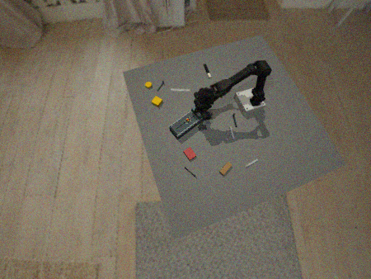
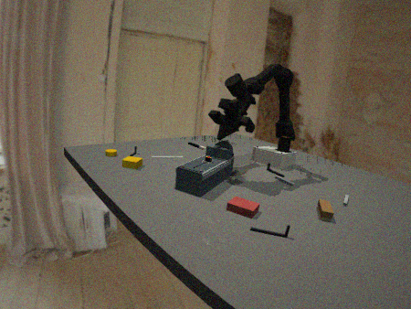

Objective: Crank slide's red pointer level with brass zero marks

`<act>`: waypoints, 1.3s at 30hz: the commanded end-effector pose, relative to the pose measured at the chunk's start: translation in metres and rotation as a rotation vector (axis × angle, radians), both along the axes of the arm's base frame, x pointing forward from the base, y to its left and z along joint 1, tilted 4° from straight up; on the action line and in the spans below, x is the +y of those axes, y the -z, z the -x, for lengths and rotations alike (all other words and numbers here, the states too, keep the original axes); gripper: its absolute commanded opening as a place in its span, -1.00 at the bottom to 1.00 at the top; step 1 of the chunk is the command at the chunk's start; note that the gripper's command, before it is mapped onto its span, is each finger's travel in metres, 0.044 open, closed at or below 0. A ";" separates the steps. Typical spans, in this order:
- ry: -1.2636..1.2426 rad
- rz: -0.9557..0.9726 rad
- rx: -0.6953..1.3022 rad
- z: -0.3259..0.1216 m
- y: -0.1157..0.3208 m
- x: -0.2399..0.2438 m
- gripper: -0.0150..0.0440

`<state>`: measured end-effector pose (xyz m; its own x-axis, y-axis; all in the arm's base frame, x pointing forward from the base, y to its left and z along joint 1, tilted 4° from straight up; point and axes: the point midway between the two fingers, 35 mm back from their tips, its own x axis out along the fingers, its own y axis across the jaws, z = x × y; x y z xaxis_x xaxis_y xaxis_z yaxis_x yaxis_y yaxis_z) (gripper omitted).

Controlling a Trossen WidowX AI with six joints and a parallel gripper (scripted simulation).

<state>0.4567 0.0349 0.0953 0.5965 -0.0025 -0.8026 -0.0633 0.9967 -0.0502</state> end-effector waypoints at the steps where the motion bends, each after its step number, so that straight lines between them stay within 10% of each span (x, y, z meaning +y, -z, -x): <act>1: 0.000 0.000 0.000 0.000 0.000 0.000 -0.49; 20: 0.000 0.000 0.000 0.000 0.000 0.000 1.00; 39: 0.000 0.000 0.000 0.000 0.000 0.000 -0.49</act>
<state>0.4567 0.0349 0.0953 0.5965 -0.0026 -0.8026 -0.0633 0.9967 -0.0502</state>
